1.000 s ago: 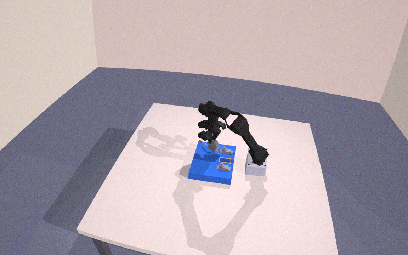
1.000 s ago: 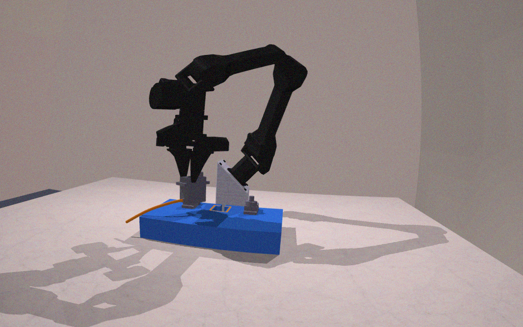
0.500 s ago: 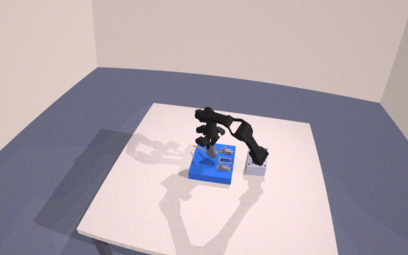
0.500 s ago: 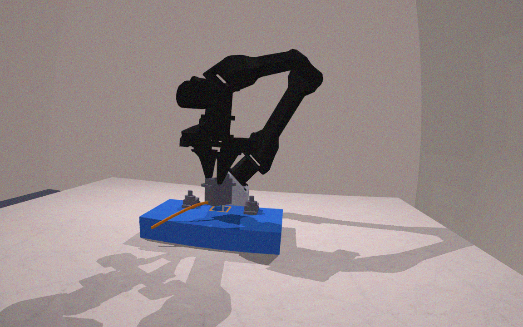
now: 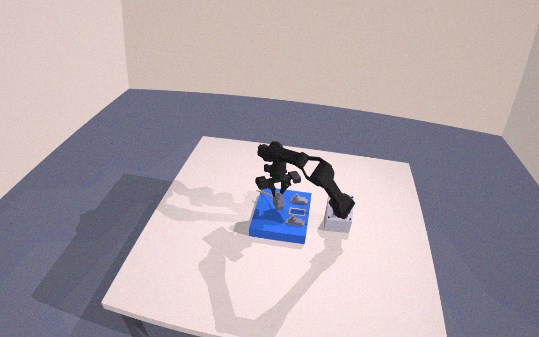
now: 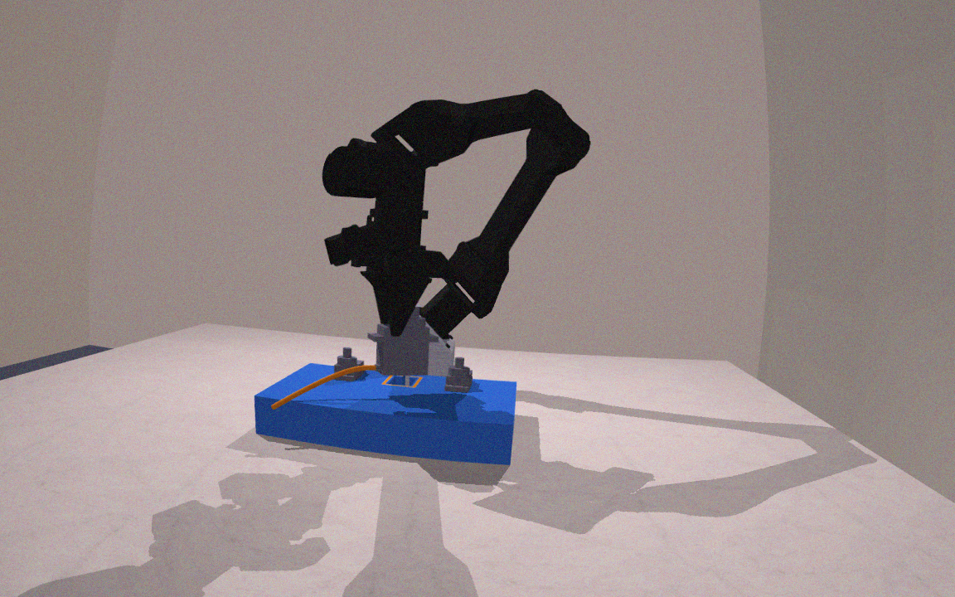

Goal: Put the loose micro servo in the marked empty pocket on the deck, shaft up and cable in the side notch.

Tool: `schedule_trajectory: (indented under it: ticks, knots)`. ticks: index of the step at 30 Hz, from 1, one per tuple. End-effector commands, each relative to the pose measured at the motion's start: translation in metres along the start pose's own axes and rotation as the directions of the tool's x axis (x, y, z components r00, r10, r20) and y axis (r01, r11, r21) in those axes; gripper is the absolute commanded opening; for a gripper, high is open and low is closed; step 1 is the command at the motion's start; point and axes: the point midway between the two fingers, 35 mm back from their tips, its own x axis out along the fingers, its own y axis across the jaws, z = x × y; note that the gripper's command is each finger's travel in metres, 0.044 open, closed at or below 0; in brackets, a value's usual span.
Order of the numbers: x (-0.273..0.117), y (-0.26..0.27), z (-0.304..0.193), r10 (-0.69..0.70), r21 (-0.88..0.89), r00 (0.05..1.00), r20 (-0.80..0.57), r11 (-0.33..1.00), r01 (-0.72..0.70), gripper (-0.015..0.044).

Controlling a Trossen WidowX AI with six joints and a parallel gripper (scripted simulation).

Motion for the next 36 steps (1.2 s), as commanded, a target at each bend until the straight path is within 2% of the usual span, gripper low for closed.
schedule_trajectory:
  ticks: [1, 9, 17, 27, 36]
  knots:
    - [-0.0013, 0.0001, -0.0005, 0.004, 0.126, 1.000, 0.001, 0.992, -0.004, 0.0000]
    - [-0.0013, 0.0001, -0.0004, 0.004, 0.391, 1.000, 0.001, 0.920, -0.004, 0.0000]
    - [-0.0013, 0.0001, -0.0004, 0.004, 0.627, 1.000, 0.001, 0.779, -0.004, 0.0000]
    - [-0.0013, 0.0001, -0.0004, 0.004, 0.853, 1.000, 0.001, 0.522, -0.003, 0.0000]
    - [-0.0013, 0.0001, -0.0004, 0.004, 0.972, 1.000, 0.001, 0.236, -0.002, 0.0000]
